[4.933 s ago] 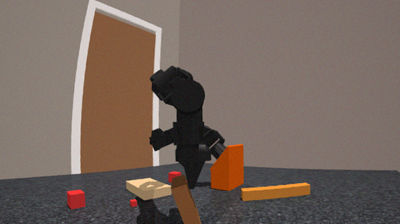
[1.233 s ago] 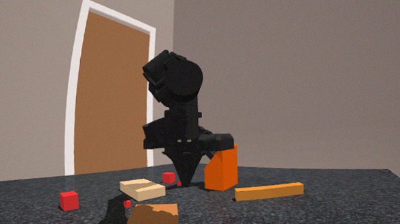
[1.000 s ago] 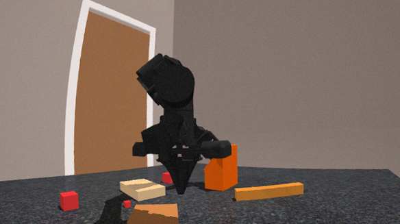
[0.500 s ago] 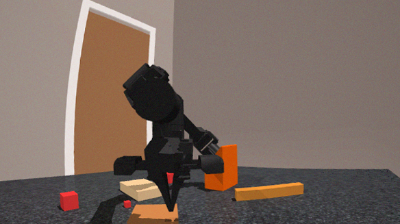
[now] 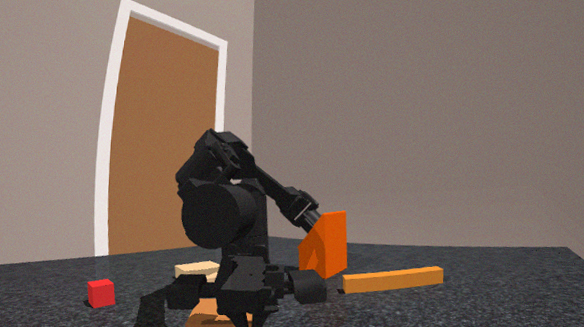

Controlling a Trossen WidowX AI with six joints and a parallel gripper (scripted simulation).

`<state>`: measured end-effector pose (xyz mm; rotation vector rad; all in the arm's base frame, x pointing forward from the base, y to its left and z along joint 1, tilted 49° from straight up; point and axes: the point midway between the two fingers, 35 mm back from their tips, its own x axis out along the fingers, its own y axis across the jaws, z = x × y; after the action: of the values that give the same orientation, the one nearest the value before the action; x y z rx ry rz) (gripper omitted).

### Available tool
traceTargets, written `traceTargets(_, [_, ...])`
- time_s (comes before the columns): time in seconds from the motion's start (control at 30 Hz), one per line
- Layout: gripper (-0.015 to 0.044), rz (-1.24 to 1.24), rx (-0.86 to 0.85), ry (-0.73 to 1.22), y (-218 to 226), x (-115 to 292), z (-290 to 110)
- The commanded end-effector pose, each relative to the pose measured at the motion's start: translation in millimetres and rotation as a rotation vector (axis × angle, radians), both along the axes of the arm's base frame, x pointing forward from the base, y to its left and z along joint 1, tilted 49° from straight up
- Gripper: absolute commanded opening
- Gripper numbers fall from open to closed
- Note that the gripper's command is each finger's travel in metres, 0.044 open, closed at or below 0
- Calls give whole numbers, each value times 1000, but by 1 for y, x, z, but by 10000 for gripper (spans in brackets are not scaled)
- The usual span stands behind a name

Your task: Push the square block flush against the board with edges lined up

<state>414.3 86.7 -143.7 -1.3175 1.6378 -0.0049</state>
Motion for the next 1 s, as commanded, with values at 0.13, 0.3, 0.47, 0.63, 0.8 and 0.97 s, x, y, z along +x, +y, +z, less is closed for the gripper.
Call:
traceTargets(0.13, [0, 19, -1, -2, 2, -1, 0])
traceTargets(0.3, [0, 19, -1, -2, 0, -3, 2])
traceTargets(0.47, [0, 19, -1, -2, -2, -4, 4])
traceTargets(0.63, [0, 19, -1, -2, -4, -6, 6])
traceTargets(0.8, [0, 19, -2, -2, -5, -8, 7])
traceTargets(0.97, [0, 19, -2, -1, -7, -10, 9])
